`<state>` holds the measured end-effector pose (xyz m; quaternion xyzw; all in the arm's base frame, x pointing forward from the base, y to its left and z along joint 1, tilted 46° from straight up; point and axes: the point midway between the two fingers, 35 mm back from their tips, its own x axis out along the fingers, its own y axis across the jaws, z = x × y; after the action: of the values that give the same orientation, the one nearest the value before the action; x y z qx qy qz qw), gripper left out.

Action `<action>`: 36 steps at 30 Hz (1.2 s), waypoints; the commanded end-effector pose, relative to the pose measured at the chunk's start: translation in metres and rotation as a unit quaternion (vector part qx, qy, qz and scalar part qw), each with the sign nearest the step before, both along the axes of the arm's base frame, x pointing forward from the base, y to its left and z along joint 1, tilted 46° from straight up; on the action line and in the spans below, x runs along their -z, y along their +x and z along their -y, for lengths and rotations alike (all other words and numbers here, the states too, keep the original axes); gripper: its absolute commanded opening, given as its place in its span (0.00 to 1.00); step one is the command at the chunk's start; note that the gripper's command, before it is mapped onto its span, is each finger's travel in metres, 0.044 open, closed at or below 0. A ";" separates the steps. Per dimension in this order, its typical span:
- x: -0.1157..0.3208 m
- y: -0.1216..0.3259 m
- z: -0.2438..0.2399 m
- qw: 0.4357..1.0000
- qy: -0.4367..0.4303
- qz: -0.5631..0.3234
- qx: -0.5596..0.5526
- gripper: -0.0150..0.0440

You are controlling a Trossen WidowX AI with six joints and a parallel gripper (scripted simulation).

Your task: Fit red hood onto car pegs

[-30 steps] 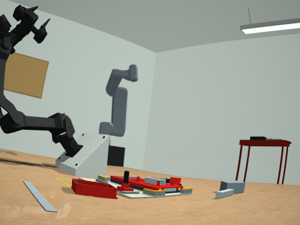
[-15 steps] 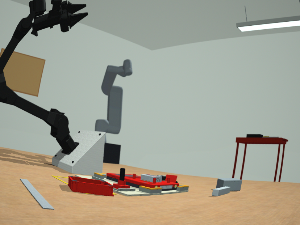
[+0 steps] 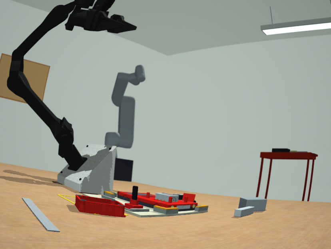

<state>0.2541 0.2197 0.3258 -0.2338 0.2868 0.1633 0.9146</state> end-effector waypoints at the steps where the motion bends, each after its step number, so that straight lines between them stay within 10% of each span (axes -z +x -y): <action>1: 0.029 0.039 0.030 0.992 -0.124 -0.026 0.026 1.00; 22: 0.178 0.103 0.288 0.726 -0.520 -0.448 -0.051 1.00; 36: 0.186 0.106 0.300 0.711 -0.523 -0.465 -0.064 1.00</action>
<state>0.3597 -0.0778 0.1413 -0.5858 0.6994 0.1331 0.3874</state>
